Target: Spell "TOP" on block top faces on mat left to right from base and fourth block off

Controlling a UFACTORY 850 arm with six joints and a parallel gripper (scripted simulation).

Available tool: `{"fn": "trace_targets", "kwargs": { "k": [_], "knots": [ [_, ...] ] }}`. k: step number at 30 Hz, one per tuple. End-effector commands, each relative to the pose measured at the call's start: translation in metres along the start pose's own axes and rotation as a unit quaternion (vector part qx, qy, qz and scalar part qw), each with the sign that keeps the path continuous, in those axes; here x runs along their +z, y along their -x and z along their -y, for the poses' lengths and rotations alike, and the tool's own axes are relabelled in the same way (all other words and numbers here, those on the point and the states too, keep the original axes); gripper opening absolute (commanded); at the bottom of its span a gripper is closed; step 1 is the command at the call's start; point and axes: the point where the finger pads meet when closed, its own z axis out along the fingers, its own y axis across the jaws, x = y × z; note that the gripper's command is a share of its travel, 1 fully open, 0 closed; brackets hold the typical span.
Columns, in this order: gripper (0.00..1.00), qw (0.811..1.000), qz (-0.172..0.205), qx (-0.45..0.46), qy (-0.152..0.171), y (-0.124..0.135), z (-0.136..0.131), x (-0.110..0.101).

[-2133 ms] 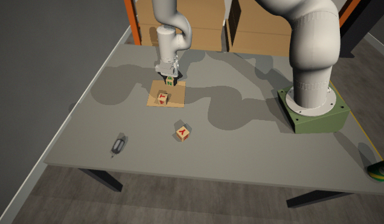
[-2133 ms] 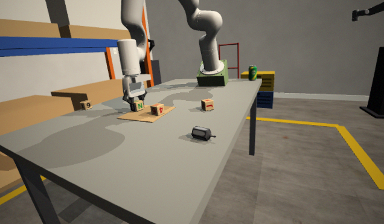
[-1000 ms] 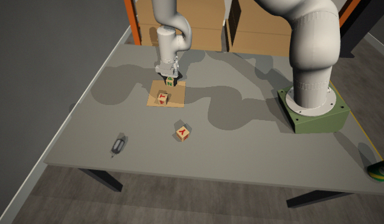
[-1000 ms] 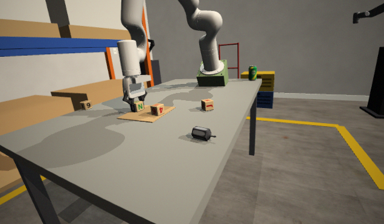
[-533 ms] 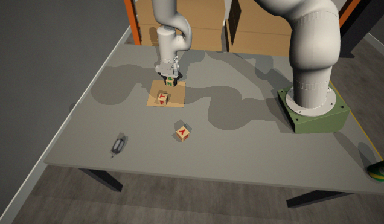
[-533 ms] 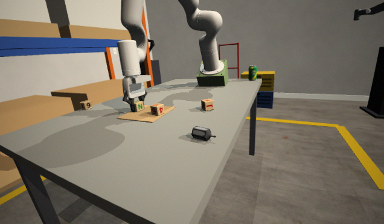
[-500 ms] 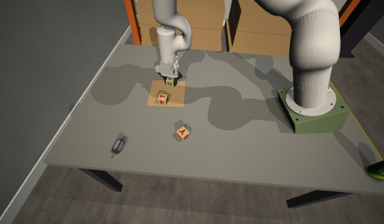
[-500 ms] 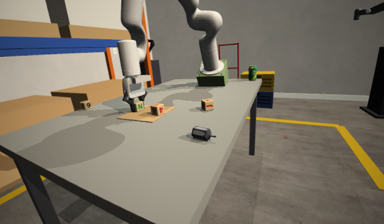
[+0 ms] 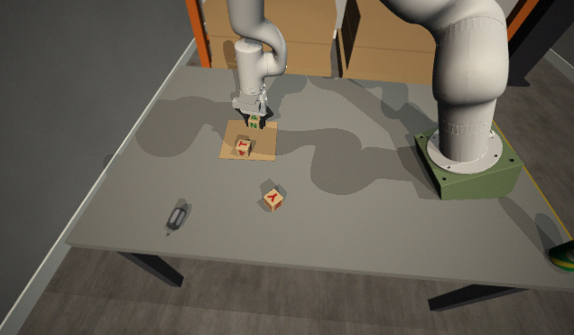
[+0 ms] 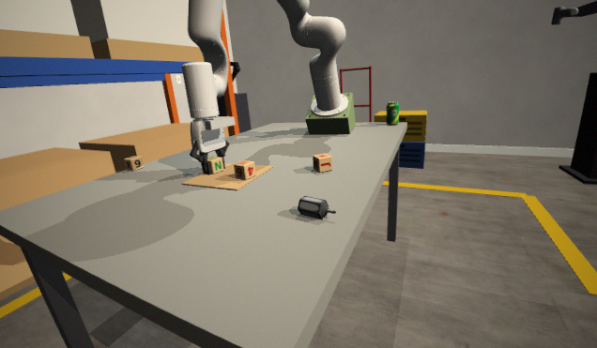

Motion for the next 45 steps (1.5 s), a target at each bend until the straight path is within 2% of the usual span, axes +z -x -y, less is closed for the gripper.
{"fn": "trace_targets", "kwargs": {
  "k": [1, 2, 3, 19, 24, 29, 31, 38, 45],
  "knots": [
    [0.61, 1.000, 0.000, 0.000, 0.001, 0.000, -0.001, -0.001],
    [0.61, 1.000, 0.000, 0.000, 0.001, 0.000, -0.001, -0.001],
    [0.65, 1.000, 0.000, 0.000, 0.001, 0.000, -0.001, -0.001],
    [0.65, 1.000, 0.000, 0.000, 0.001, 0.000, -0.001, -0.005],
    [0.65, 1.000, 0.000, 0.000, 0.001, 0.000, -0.001, -0.021],
    [0.65, 1.000, 0.000, 0.000, 0.001, 0.000, -0.001, -0.047],
    [0.65, 1.000, 0.000, 0.000, 0.001, 0.000, -0.001, -0.047],
    [0.65, 1.000, 0.000, 0.000, 0.001, 0.000, -0.001, -0.081],
    [0.65, 1.000, 0.000, 0.000, 0.001, 0.000, -0.001, -0.091]
  ]
}}
